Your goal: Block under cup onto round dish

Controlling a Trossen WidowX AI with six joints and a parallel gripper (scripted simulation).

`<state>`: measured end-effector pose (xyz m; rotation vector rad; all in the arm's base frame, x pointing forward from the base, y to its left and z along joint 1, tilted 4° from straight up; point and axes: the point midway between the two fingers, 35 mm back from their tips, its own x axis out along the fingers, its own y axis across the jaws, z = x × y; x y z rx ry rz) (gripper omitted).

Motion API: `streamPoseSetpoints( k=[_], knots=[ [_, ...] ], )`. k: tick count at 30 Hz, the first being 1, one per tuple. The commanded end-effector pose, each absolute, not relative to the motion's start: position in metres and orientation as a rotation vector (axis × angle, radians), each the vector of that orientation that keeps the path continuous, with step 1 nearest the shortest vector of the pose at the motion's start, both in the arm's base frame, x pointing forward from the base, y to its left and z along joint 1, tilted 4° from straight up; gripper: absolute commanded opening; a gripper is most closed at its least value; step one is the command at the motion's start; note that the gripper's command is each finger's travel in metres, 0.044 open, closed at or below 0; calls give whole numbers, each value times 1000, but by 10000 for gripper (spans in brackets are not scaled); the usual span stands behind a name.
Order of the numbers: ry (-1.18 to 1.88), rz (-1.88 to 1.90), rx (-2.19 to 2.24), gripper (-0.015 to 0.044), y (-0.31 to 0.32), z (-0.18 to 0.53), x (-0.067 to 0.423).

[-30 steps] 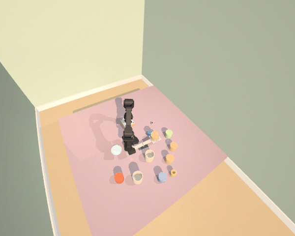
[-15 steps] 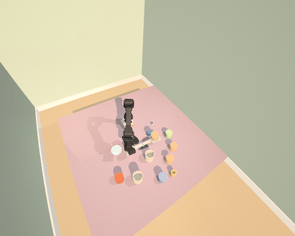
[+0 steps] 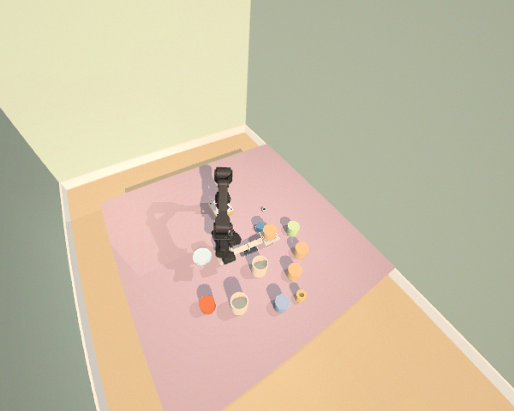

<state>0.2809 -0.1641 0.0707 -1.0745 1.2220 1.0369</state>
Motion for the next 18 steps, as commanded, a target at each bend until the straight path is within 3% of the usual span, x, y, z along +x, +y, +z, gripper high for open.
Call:
streamPoseSetpoints(
  k=[1,18],
  knots=[
    [1213,1027,-1081,0,-165,79,284],
    [1213,1027,-1082,0,-167,100,284]
  ],
)
